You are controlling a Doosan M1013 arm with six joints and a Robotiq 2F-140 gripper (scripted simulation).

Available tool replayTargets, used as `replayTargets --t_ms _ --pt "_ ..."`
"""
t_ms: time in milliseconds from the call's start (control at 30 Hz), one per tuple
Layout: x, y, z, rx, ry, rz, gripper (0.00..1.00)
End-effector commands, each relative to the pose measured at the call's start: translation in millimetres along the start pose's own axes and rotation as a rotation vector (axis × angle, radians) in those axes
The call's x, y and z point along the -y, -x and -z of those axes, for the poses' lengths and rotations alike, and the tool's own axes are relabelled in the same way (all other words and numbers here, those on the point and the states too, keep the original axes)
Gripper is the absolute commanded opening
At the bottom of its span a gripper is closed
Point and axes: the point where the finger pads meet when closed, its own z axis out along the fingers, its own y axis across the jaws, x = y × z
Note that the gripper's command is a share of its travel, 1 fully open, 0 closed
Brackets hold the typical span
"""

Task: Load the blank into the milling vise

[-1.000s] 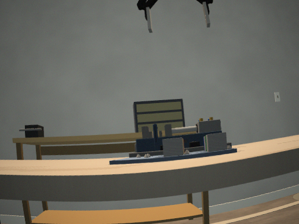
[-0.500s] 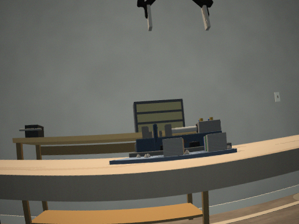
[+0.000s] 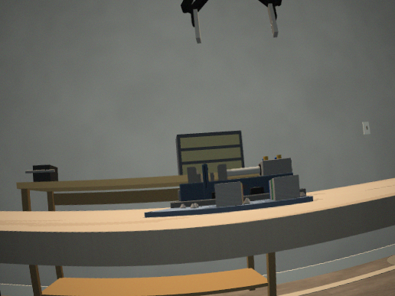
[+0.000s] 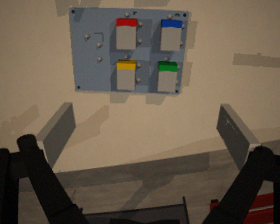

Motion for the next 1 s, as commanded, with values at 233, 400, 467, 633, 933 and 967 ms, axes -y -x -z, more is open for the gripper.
replayTargets --t_ms 233,400,467,633,933,967 --pt "0.0 -0.1 0.3 0.0 0.0 -0.115 1.0" --pt "0.0 -0.1 0.2 0.0 0.0 -0.192 1.0" --pt "0.0 -0.1 0.2 0.0 0.0 -0.223 1.0" --pt "0.0 0.0 0.2 0.0 0.0 -0.269 1.0" --pt "-0.1 0.0 0.1 0.001 0.0 -0.403 1.0" --pt "-0.1 0.0 0.1 0.001 0.0 -0.419 1.0"
